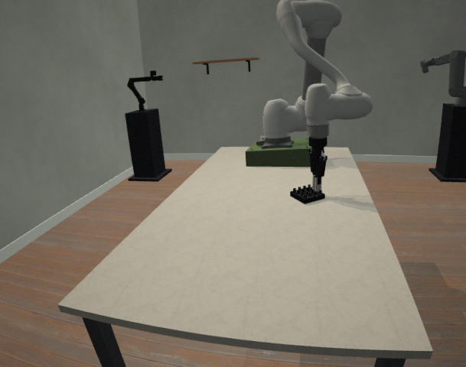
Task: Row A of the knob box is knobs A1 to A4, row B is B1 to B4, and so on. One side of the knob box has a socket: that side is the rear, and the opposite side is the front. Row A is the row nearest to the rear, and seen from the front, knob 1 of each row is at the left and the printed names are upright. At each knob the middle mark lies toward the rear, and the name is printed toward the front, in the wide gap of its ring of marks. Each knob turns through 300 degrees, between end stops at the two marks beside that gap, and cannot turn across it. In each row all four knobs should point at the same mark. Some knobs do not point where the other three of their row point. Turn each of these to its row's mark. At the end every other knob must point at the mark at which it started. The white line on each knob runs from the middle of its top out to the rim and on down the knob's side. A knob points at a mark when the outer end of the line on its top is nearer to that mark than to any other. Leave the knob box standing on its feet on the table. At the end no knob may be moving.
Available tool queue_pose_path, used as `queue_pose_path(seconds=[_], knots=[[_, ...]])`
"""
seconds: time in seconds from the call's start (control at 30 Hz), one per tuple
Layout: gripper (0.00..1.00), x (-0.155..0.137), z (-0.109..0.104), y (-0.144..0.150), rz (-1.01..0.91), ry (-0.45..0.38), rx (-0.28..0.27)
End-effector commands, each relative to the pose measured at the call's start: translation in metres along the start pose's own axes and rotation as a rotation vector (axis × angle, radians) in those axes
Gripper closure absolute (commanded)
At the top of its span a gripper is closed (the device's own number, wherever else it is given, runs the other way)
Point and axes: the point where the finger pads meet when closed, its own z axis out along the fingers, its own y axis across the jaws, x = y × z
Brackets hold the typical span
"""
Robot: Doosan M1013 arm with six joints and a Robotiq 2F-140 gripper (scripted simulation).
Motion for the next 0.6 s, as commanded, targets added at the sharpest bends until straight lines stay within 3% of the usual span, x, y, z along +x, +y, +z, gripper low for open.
queue_pose_path(seconds=[0.0, 0.4, 0.43, 0.57], knots=[[0.88, 0.0001, -0.0001, 0.0000, 0.000, 0.000, 0.000], [0.88, 0.0001, -0.0001, 0.0000, 0.000, 0.000, 0.000], [0.95, 0.0001, -0.0001, 0.0000, 0.000, 0.000, 0.000], [0.95, 0.0001, -0.0001, 0.0000, 0.000, 0.000, 0.000]])
